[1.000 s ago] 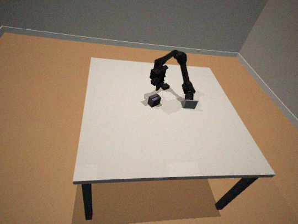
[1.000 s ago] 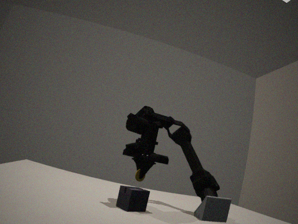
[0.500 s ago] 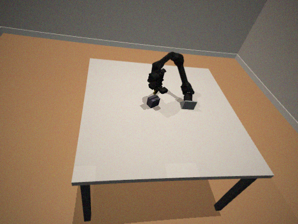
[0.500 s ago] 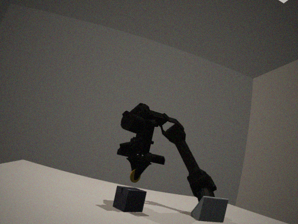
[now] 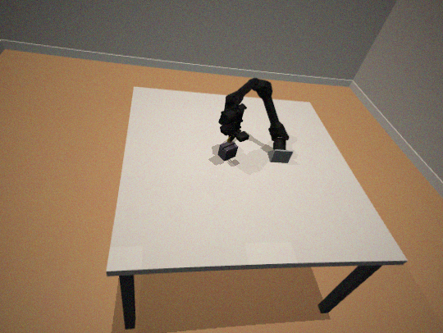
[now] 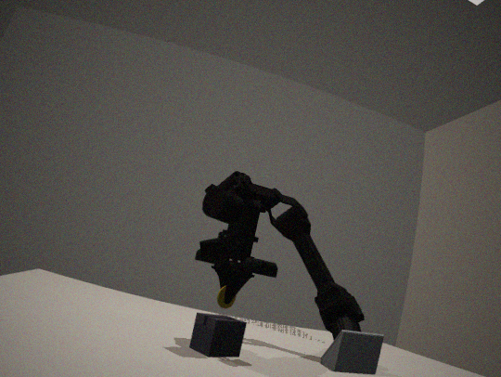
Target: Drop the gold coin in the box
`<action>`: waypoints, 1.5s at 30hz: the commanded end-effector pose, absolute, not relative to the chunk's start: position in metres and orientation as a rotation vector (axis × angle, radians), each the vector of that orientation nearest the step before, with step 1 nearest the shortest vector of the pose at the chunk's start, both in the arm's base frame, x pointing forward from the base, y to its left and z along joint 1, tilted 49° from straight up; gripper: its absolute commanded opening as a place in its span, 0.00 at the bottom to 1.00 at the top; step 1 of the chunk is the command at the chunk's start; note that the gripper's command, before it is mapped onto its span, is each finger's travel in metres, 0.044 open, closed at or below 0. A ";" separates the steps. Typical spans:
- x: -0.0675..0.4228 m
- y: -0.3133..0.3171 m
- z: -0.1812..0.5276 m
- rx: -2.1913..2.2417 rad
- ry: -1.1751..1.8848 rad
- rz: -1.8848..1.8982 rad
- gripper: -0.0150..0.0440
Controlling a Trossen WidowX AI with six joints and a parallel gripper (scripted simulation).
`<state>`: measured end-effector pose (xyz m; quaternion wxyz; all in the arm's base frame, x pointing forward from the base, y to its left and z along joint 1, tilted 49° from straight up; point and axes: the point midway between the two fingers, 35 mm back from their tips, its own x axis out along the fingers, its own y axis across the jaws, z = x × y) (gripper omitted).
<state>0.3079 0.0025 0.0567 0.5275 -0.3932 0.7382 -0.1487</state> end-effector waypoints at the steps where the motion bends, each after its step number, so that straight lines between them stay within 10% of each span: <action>1: 0.307 0.002 0.057 -0.942 1.767 -0.354 0.25; 45: 0.307 -0.007 0.044 -0.943 1.765 -0.359 0.25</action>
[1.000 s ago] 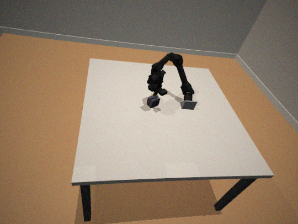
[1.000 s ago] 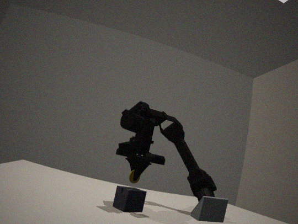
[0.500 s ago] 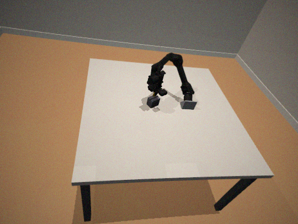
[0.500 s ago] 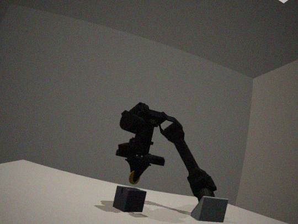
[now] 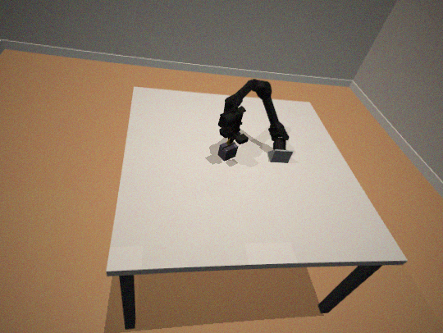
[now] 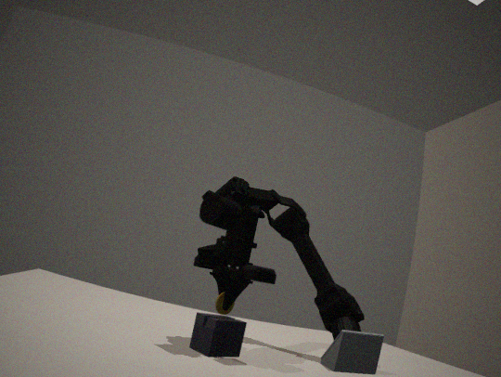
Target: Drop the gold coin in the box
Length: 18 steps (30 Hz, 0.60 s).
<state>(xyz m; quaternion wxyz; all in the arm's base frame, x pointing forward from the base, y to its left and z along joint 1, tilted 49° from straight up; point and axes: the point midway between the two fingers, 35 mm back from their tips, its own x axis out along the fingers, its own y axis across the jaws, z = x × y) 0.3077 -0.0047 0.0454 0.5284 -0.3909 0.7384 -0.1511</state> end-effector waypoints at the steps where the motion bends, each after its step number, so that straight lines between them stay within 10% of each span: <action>1: 0.307 -0.007 0.044 -0.943 1.765 -0.359 0.25; 18: 0.307 -0.007 0.043 -0.934 1.764 -0.361 0.53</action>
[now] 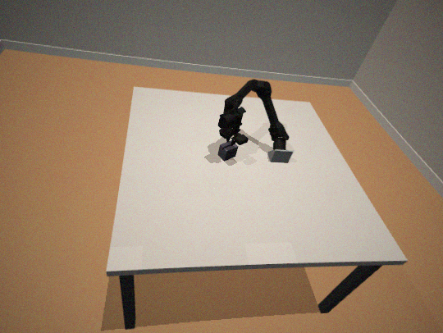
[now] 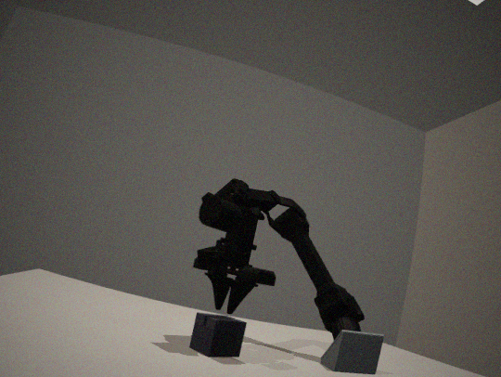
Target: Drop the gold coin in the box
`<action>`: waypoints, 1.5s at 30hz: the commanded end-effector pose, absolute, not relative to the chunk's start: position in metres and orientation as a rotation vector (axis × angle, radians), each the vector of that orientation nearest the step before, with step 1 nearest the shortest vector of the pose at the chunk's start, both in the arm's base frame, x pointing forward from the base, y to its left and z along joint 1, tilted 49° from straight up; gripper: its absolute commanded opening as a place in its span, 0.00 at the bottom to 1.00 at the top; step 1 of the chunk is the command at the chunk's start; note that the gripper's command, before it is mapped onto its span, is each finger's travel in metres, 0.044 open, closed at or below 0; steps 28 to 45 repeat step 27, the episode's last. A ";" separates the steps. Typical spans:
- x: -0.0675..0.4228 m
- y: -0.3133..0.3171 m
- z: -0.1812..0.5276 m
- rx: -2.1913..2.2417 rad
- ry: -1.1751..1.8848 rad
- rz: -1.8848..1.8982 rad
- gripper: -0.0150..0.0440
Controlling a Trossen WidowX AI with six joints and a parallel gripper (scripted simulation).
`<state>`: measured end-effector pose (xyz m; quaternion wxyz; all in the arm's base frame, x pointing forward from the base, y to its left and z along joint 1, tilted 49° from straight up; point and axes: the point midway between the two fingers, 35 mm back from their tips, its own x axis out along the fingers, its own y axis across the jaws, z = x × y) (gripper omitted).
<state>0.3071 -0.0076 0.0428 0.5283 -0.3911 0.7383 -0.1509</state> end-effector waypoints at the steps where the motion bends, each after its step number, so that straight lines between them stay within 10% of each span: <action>1: 0.307 -0.007 0.043 -0.934 1.764 -0.361 0.53; 14: 0.312 0.026 0.074 -0.939 1.767 -0.360 1.00; 45: 0.311 0.037 0.085 -0.943 1.768 -0.361 1.00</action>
